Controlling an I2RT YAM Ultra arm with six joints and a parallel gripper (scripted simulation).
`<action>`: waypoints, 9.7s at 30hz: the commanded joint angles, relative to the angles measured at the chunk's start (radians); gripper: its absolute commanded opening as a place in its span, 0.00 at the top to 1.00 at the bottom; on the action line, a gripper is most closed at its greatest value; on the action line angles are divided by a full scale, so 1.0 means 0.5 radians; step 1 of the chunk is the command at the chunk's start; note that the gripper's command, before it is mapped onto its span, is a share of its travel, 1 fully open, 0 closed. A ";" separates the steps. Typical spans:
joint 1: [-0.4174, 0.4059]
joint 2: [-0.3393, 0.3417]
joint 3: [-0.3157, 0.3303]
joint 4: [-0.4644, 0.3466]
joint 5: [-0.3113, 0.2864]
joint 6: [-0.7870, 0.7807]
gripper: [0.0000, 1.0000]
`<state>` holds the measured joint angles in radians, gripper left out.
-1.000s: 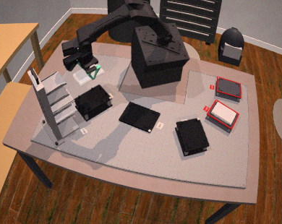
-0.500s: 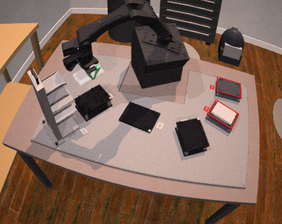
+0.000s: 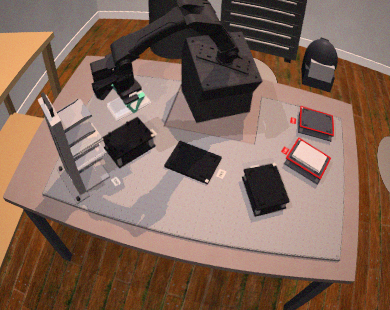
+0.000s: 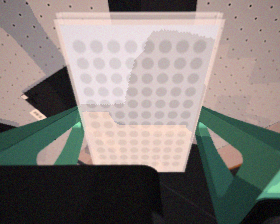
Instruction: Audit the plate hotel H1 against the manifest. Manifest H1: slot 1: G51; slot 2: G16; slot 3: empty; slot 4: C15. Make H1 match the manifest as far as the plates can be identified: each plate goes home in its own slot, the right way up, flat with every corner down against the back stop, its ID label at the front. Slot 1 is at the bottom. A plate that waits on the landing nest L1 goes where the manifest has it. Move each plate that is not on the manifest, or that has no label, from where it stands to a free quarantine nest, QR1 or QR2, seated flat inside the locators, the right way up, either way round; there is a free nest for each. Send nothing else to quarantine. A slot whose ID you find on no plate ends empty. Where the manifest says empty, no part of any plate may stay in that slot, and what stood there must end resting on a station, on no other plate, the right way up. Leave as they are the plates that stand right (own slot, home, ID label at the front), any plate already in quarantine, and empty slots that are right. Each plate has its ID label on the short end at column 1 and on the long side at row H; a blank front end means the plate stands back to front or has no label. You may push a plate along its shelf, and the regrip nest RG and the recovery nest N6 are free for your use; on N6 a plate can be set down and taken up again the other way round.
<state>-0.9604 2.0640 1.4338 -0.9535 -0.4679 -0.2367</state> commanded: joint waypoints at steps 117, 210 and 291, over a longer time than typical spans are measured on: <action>1.356 -0.863 -1.356 1.201 0.254 3.584 0.14; 1.528 -0.354 -1.411 1.817 0.312 3.755 0.14; 1.626 0.057 -1.316 2.162 0.348 3.852 0.14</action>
<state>-0.1452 2.0972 0.7738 0.1211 -0.3061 1.6863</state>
